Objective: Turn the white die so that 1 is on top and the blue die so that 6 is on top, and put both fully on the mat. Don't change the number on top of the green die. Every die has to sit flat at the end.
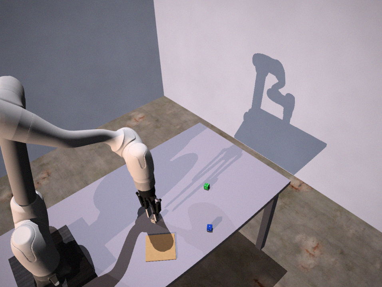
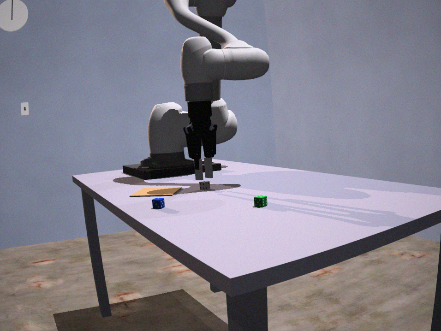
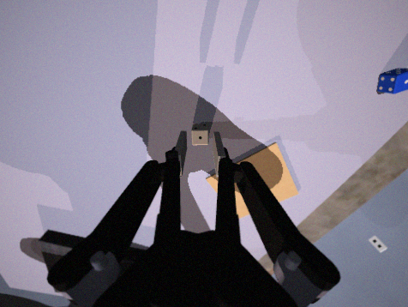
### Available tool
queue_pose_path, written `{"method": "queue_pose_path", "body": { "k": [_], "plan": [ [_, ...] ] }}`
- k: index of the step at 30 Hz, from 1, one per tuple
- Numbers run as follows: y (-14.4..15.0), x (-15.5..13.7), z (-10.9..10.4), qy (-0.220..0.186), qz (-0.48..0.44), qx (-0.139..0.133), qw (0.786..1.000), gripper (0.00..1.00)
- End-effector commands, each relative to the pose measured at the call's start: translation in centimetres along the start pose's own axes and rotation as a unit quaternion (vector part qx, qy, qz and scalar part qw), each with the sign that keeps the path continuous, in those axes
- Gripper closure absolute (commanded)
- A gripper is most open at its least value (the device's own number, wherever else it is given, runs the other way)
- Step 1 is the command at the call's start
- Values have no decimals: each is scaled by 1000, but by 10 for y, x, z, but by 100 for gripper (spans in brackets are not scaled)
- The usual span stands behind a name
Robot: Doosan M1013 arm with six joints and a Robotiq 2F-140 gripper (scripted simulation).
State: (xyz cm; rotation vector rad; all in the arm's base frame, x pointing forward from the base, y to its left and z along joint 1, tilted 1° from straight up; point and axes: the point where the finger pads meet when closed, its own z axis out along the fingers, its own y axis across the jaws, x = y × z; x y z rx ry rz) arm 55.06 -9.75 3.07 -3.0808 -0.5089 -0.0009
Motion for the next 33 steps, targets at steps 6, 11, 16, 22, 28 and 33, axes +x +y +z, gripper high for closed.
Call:
{"method": "queue_pose_path", "body": {
  "k": [6,11,16,22,28,33],
  "plan": [
    [0,0,2,0,0,0,1000,68],
    [0,0,8,0,0,0,1000,68],
    [0,0,14,0,0,0,1000,68],
    [0,0,25,0,0,0,1000,68],
    [0,0,30,0,0,0,1000,68],
    [0,0,31,0,0,0,1000,68]
  ]
}}
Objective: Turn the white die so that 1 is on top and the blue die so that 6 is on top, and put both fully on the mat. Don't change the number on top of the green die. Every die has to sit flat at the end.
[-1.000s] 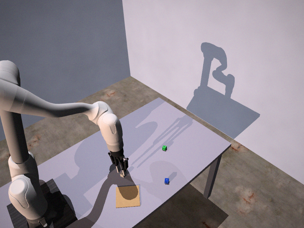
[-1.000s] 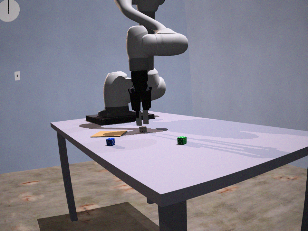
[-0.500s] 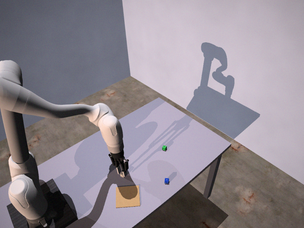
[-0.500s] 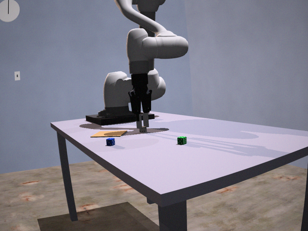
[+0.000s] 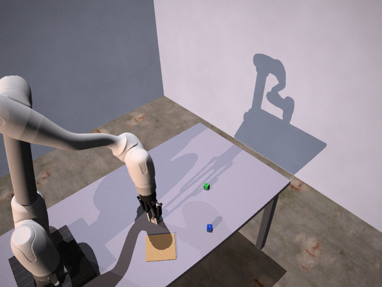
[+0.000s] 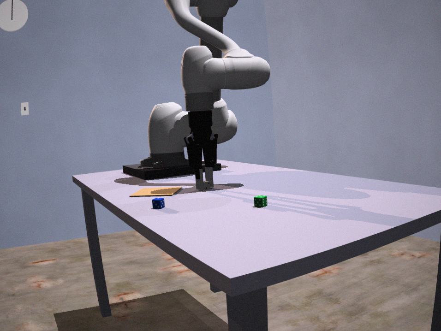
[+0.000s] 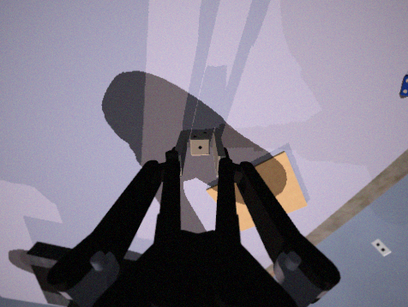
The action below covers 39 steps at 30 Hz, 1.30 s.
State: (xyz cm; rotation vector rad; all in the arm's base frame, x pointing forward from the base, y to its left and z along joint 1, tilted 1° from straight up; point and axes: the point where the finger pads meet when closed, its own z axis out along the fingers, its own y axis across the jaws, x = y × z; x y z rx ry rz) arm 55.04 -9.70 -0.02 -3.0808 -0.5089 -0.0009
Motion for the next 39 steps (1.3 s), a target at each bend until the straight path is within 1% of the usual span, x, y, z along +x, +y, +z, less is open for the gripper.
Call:
{"method": "queue_pose_path", "body": {
  "k": [1,35,36,39],
  "plan": [
    [0,0,0,0,0,0,1000,68],
    [0,0,0,0,0,0,1000,68],
    [0,0,0,0,0,0,1000,79],
    [0,0,0,0,0,0,1000,79]
  ]
}}
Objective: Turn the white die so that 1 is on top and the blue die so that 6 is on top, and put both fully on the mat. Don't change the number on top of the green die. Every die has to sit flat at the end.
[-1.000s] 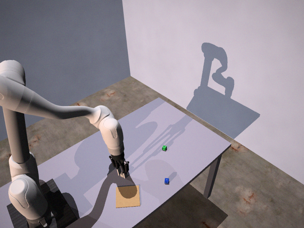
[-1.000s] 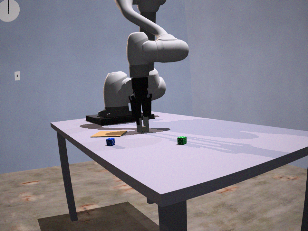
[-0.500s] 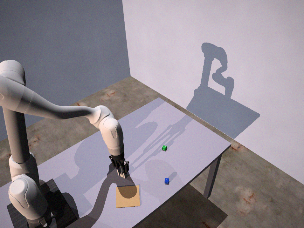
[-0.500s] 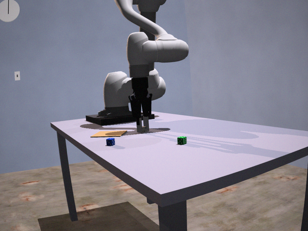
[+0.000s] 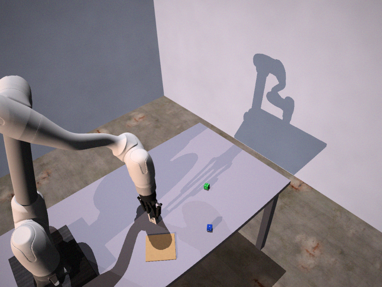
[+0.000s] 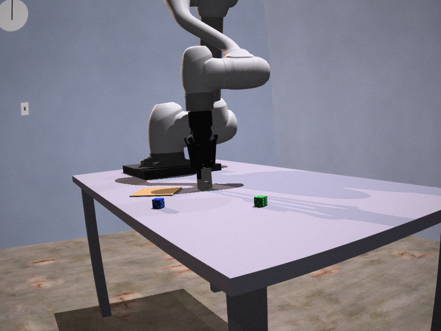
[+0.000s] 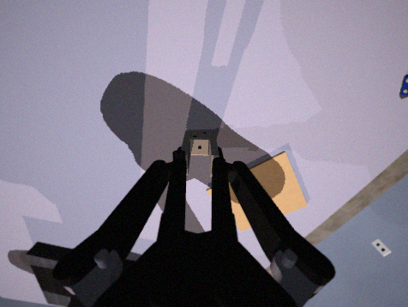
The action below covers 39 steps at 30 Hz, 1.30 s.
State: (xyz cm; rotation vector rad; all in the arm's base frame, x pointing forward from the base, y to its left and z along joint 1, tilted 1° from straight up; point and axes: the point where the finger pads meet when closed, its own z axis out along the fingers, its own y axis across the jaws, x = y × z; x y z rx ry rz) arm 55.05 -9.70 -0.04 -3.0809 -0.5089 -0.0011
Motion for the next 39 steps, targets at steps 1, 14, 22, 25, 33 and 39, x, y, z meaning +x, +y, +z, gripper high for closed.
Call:
{"method": "queue_pose_path", "body": {
  "k": [1,14,22,25,33,39],
  "plan": [
    [0,0,0,0,0,0,1000,79],
    [0,0,0,0,0,0,1000,79],
    [0,0,0,0,0,0,1000,79],
    [0,0,0,0,0,0,1000,79],
    [0,0,-1,0,0,0,1000,79],
    [0,0,-25,0,0,0,1000,79]
  ]
}}
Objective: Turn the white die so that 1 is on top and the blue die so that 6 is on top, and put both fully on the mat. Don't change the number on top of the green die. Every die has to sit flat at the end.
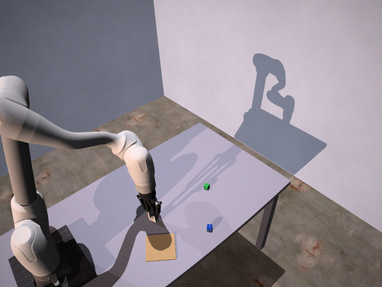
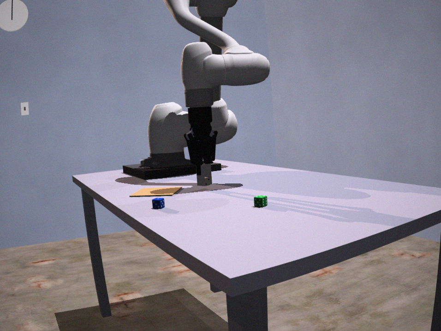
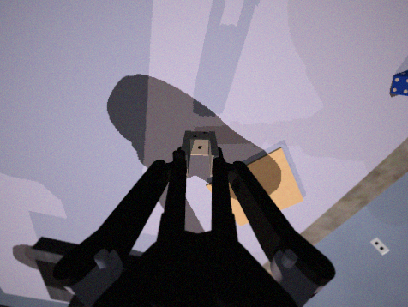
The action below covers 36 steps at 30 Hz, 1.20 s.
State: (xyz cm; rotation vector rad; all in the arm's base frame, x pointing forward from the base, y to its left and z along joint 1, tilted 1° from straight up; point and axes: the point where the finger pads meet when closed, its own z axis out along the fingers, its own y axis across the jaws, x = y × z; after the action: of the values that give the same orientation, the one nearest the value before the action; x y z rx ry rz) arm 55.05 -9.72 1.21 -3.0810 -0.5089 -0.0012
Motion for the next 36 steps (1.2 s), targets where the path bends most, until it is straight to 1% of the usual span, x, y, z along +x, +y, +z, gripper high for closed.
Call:
{"method": "queue_pose_path", "body": {
  "k": [1,3,5,10,14,27,29,32,35,36],
  "plan": [
    [0,0,-19,0,0,0,1000,79],
    [0,0,-34,0,0,0,1000,79],
    [0,0,-34,0,0,0,1000,79],
    [0,0,-70,0,0,0,1000,79],
    [0,0,-86,0,0,0,1000,79],
    [1,-1,-88,0,-4,0,1000,79],
    [7,-9,-88,0,-26,0,1000,79],
    [27,-35,-89,0,-103,0,995,79],
    [36,-48,-90,0,-138,0,990,79],
    [42,-58,-90,0,-166,0,986,79]
  ]
}}
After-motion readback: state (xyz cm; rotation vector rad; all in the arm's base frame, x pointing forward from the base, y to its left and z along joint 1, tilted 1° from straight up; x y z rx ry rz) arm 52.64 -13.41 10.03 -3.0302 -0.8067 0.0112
